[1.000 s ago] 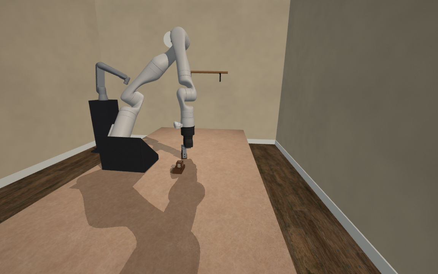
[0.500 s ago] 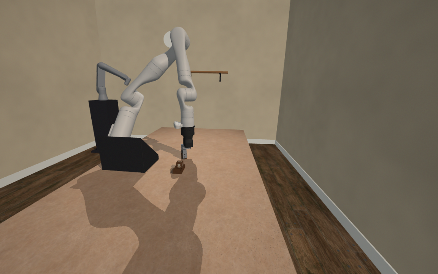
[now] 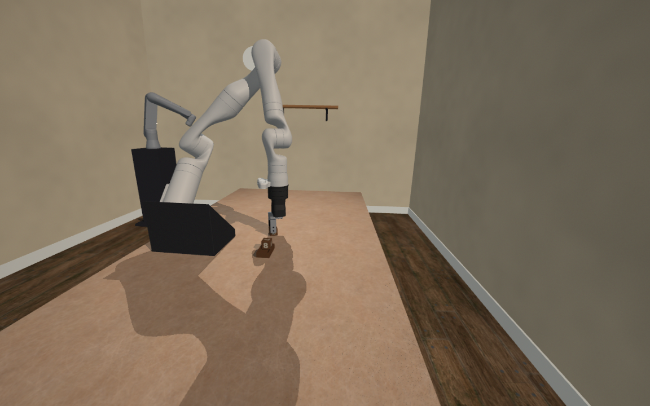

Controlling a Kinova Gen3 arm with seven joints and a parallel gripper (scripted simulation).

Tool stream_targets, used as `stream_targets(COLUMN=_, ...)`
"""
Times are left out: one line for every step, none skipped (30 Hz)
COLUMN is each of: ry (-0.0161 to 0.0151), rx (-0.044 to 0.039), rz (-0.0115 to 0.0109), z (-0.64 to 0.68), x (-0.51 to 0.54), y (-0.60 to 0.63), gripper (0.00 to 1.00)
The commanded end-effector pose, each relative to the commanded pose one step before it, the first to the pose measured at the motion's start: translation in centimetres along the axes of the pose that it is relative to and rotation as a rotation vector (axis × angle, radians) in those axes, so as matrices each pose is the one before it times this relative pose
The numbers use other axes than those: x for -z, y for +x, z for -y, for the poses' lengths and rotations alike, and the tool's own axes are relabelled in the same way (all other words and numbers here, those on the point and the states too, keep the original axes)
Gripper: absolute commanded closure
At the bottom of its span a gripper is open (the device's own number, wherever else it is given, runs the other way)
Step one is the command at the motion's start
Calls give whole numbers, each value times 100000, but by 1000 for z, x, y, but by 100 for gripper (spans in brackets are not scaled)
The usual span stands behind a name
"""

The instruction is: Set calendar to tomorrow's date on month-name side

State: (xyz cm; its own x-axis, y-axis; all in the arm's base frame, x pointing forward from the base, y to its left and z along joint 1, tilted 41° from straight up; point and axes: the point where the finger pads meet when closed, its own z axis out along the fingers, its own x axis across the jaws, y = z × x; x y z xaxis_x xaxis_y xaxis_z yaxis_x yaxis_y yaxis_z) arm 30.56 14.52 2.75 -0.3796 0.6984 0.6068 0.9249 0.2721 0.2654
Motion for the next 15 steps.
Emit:
stream_targets(ry=-626, rx=326, rz=968, z=-253, x=887, y=-210, gripper=13)
stream_targets(ry=-2, rx=1, rz=-1, z=-1, x=358, y=0, gripper=13)
stream_targets(ry=-1, rx=0, rz=0, z=-1, x=391, y=0, gripper=13)
stream_targets(ry=0, rx=0, rz=0, z=0, x=421, y=0, gripper=13)
stream_targets(ry=1, rx=0, rz=0, z=0, x=446, y=0, gripper=13)
stream_targets(ry=1, rx=0, rz=0, z=0, x=465, y=0, gripper=13)
stream_targets(ry=0, rx=0, rz=0, z=0, x=479, y=0, gripper=13)
stream_targets(ry=0, rx=0, rz=0, z=0, x=486, y=0, gripper=13)
stream_targets(ry=0, rx=0, rz=0, z=0, x=487, y=0, gripper=13)
stream_targets(ry=1, rx=0, rz=0, z=0, x=481, y=0, gripper=13)
stream_targets(ry=1, rx=0, rz=0, z=0, x=468, y=0, gripper=13)
stream_targets(ry=0, rx=0, rz=0, z=0, x=0, y=0, gripper=13)
stream_targets(ry=0, rx=0, rz=0, z=0, x=0, y=0, gripper=13)
stream_targets(ry=-1, rx=1, rz=-1, z=-1, x=449, y=0, gripper=13)
stream_targets(ry=-1, rx=1, rz=-1, z=-1, x=423, y=0, gripper=13)
